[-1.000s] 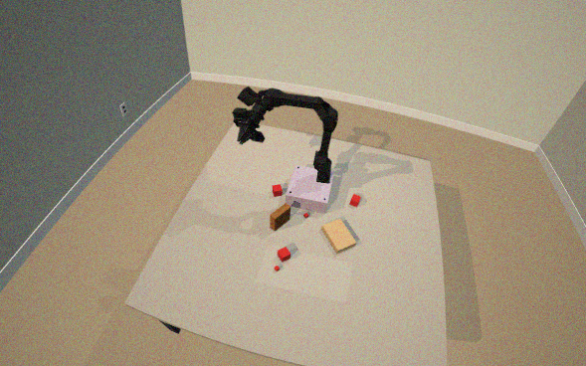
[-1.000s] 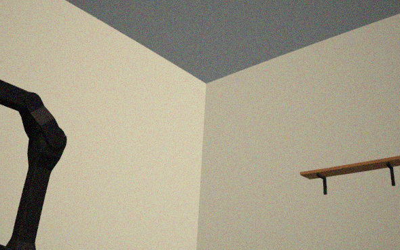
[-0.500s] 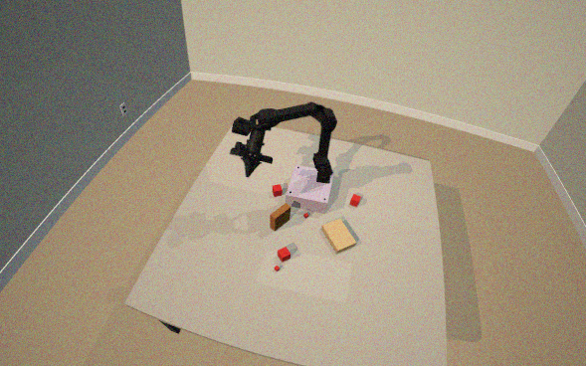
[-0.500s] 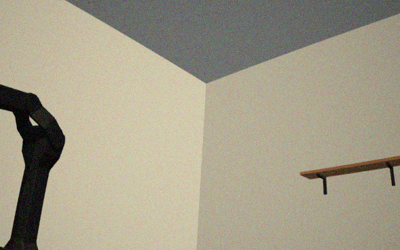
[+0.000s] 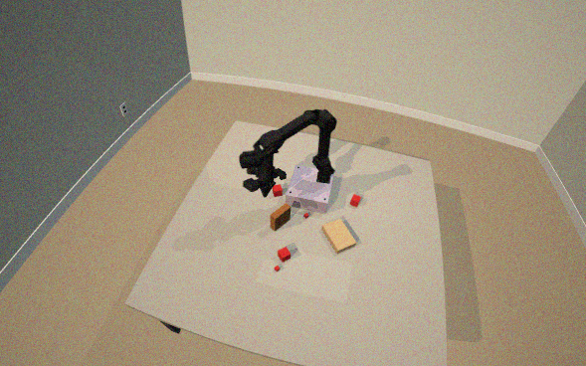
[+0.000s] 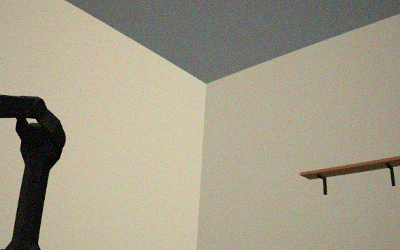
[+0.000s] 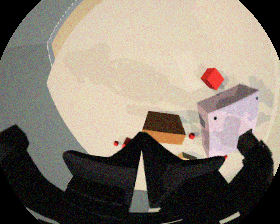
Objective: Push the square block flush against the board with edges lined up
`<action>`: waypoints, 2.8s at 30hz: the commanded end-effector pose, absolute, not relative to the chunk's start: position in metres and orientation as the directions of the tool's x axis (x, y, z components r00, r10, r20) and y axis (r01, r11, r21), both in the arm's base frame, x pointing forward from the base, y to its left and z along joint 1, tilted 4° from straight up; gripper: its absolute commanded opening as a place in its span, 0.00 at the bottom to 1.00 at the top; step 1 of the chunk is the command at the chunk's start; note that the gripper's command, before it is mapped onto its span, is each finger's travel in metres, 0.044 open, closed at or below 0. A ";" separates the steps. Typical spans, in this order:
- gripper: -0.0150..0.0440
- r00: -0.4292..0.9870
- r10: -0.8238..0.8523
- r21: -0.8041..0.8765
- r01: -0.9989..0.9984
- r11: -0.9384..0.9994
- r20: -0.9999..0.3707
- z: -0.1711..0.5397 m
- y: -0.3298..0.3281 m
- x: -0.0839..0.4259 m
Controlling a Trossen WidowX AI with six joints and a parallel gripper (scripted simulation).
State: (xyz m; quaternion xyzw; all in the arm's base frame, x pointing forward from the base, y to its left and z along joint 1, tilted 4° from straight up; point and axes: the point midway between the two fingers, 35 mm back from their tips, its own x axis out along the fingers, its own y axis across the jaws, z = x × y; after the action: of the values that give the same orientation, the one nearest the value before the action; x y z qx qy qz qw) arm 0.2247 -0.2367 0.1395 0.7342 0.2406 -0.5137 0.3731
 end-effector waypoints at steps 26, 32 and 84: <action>0.25 0.084 -0.051 0.098 0.815 -0.571 -0.995 0.050 -0.203 0.224; 0.25 0.085 -0.051 0.098 0.815 -0.571 -0.995 0.050 -0.198 0.227; 0.25 0.087 -0.047 0.098 0.815 -0.571 -0.995 0.050 -0.160 0.255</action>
State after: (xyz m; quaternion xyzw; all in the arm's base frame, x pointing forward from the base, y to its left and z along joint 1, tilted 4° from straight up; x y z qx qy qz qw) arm 0.2549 -0.1592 0.0496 0.6455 0.3006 -0.6059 0.3548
